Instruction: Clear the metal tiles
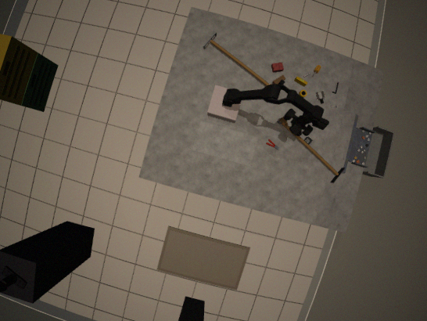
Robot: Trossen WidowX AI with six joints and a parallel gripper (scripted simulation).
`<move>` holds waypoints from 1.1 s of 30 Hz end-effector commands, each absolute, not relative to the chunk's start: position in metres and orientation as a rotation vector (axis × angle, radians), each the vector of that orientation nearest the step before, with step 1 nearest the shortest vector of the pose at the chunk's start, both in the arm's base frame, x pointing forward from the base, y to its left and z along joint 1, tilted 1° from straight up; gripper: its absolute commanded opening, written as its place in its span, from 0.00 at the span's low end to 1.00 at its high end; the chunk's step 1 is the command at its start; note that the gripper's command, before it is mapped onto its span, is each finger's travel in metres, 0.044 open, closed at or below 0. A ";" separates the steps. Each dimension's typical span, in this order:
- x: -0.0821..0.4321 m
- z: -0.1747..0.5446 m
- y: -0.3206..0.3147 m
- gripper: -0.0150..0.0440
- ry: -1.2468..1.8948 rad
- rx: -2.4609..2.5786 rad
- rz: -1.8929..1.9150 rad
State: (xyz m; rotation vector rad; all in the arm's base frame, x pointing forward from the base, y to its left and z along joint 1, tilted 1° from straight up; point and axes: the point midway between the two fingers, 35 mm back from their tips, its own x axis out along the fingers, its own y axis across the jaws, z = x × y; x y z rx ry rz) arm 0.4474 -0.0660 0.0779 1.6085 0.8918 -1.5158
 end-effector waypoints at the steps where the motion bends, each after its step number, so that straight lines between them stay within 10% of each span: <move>1: 0.445 0.075 -0.064 0.25 0.898 1.611 -1.521; 33: 0.425 0.076 -0.048 0.25 0.900 1.611 -1.523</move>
